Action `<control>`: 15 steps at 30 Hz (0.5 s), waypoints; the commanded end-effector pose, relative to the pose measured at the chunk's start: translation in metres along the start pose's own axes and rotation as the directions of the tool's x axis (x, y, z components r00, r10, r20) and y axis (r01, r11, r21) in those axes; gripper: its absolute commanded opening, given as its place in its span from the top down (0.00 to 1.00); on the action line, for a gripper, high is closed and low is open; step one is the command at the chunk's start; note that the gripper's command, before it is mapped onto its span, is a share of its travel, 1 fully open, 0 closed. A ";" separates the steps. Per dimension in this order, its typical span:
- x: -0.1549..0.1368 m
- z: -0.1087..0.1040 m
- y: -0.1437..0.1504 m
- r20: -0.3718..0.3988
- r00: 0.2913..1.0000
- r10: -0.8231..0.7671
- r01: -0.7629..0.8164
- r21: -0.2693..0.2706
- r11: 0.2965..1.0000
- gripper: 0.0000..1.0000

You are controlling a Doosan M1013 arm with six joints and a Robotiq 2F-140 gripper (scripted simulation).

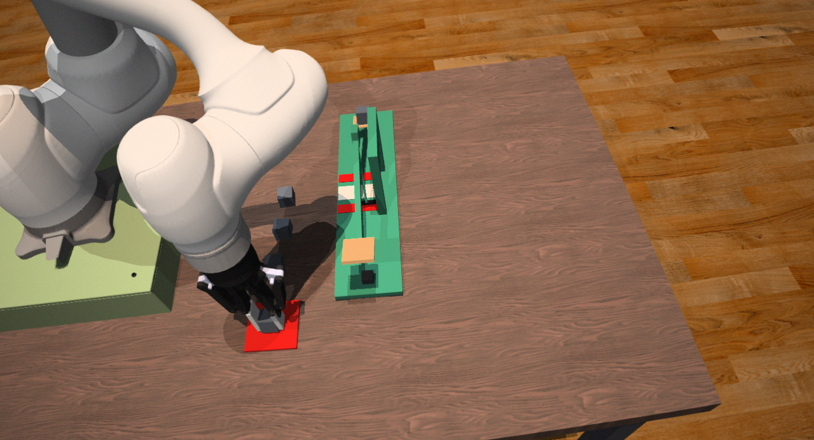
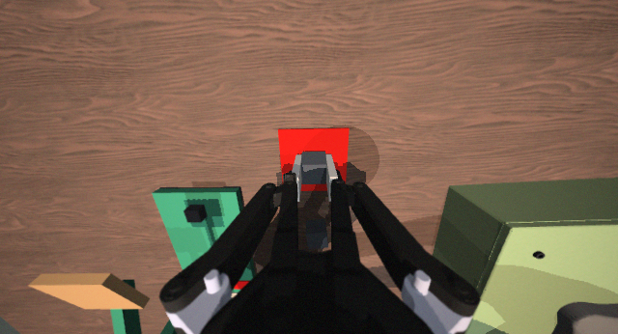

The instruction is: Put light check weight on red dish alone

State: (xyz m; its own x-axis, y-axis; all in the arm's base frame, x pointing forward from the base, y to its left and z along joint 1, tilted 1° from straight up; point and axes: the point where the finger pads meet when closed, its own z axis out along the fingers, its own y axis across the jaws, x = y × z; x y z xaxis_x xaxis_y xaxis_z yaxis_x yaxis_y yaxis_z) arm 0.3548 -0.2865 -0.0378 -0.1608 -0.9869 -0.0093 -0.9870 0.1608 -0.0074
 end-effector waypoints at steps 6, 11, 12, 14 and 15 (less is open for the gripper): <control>0.000 0.000 0.000 0.000 1.000 0.000 0.000 0.000 1.000 0.76; 0.000 0.000 0.000 0.000 1.000 0.000 0.000 0.000 1.000 0.71; 0.000 0.000 0.000 0.000 1.000 0.000 0.000 0.000 1.000 0.71; 0.000 0.000 0.000 0.000 1.000 0.000 0.000 0.000 1.000 0.69; 0.000 0.000 0.000 0.000 1.000 0.000 0.000 0.000 1.000 0.69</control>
State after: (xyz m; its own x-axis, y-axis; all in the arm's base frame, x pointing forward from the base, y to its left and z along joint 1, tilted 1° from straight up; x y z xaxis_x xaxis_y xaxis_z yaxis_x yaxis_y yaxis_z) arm 0.3548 -0.2865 -0.0378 -0.1608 -0.9869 -0.0093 -0.9870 0.1608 -0.0074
